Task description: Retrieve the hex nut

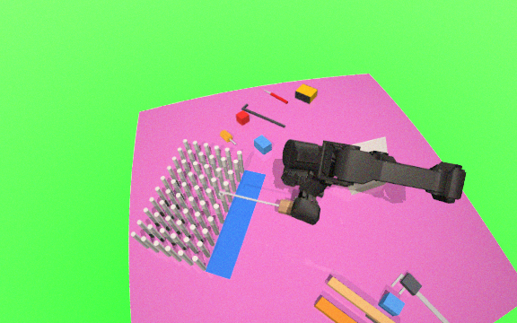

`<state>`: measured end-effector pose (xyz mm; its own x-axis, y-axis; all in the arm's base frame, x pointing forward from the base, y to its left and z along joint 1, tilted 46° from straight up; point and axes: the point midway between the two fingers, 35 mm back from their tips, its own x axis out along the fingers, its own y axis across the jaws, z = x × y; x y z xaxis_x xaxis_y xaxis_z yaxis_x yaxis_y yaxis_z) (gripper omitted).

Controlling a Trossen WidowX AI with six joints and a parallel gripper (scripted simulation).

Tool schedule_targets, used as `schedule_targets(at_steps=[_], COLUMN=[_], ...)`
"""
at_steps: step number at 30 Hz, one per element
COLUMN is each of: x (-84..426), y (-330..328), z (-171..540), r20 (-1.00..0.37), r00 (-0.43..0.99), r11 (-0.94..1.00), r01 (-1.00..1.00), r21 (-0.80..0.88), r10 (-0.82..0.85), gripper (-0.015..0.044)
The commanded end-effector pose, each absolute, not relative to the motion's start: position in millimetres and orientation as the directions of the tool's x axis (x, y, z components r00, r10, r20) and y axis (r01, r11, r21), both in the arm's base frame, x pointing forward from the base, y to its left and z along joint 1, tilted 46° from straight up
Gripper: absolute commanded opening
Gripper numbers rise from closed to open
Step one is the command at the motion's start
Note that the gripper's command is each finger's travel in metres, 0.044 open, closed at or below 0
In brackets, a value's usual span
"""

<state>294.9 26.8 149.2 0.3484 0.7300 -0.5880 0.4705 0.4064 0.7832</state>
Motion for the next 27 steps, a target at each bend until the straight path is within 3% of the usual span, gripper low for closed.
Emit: schedule_targets(at_steps=[1, 27], x=[296.9, 283.7], y=[40.6, 121.4], z=[131.5, 66.5], r20=[-0.598, -0.569], r00=[0.344, 0.363], r11=[0.413, 0.381], r01=[0.478, 0.472], r21=[0.775, 0.795], r10=[0.724, 0.738], gripper=[0.0000, 0.0000])
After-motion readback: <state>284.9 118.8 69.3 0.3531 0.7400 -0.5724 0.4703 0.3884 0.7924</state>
